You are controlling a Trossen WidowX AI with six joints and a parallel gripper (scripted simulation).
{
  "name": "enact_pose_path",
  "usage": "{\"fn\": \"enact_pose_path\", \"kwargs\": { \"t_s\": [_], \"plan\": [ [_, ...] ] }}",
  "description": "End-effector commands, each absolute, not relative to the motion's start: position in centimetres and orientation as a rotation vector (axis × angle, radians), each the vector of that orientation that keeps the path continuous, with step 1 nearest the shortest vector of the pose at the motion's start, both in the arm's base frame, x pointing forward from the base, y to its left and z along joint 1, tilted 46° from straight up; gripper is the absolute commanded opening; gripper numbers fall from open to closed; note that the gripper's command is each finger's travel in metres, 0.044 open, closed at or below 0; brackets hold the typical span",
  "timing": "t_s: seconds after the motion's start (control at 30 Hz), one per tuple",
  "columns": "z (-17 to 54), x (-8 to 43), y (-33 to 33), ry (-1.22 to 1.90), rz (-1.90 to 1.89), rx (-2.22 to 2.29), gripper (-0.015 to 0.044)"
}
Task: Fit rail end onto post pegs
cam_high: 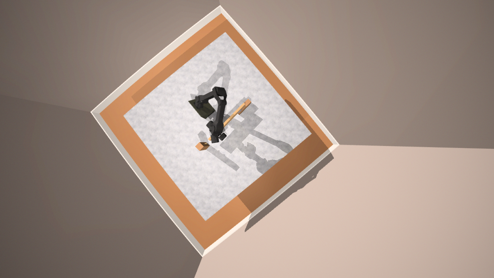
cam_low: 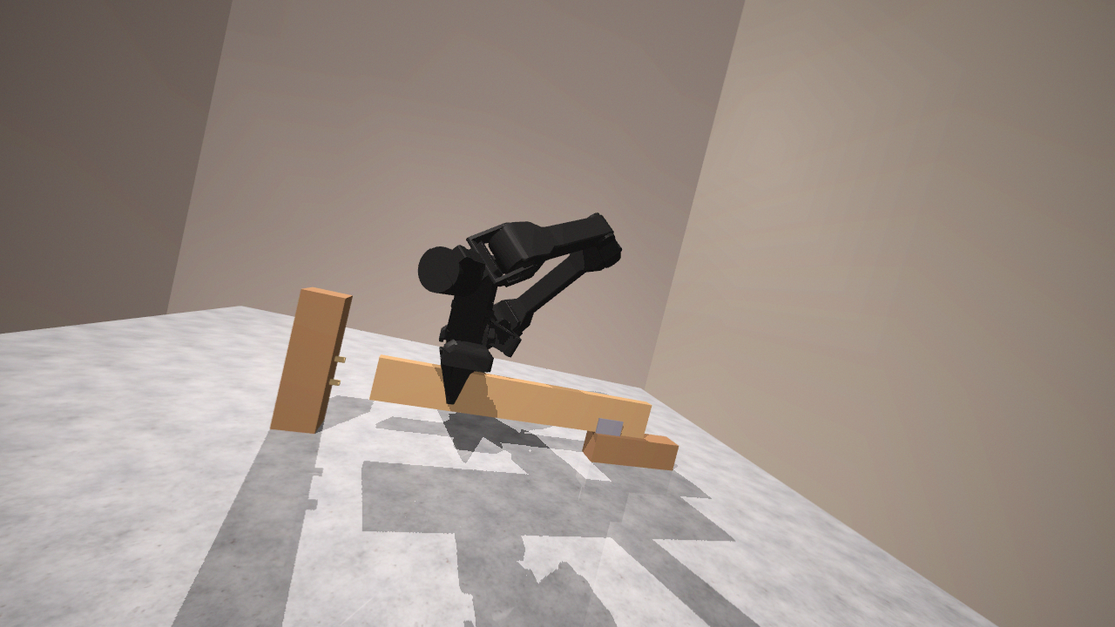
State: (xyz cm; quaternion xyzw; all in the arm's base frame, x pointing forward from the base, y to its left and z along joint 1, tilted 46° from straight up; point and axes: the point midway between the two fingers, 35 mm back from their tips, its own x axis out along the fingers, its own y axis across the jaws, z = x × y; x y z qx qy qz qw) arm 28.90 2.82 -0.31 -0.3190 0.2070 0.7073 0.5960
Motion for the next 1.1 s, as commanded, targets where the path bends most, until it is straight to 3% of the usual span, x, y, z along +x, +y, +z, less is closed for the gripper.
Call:
{"fn": "enact_pose_path", "kwargs": {
  "t_s": [0.0, 1.07],
  "plan": [
    [-0.23, 28.91, 2.65, 0.482, 1.639, -0.739, 0.0000],
    [-0.56, 28.99, 2.32, 0.482, 1.639, -0.740, 0.0000]
  ]
}}
